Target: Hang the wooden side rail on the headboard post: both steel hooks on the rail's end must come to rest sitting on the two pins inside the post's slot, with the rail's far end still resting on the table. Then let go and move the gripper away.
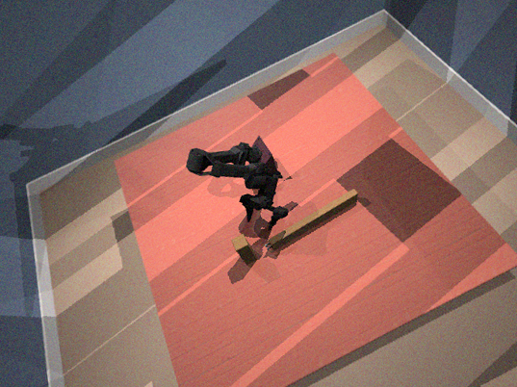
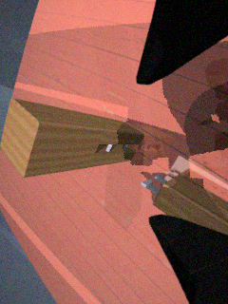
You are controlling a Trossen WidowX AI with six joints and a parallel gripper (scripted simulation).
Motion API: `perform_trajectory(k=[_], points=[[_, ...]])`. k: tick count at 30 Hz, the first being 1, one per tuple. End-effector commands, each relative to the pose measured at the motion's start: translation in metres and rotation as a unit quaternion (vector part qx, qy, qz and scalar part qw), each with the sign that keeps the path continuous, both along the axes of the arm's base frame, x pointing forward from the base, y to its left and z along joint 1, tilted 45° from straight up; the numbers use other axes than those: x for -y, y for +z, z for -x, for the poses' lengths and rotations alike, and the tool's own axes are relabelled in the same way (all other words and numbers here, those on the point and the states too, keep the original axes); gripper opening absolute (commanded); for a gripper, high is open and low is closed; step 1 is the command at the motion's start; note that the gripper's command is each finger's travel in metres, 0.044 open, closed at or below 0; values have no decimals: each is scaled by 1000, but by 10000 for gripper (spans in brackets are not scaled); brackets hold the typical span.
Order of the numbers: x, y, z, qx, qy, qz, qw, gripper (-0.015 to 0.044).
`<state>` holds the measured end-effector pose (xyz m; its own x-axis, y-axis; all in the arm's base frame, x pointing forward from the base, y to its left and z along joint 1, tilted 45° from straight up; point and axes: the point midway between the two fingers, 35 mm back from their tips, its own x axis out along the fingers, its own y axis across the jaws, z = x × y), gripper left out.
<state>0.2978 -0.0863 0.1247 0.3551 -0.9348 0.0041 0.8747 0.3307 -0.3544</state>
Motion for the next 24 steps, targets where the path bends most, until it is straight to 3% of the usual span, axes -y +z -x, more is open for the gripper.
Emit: perform_trajectory(k=[1, 12, 18, 24], points=[[0, -1, 1, -4, -3, 1, 1000, 440], [0, -1, 0, -9, -2, 3, 1000, 440], [-11, -15, -45, -164, 41, 42, 985, 440], [-23, -32, -84, -334, 90, 78, 935, 440]])
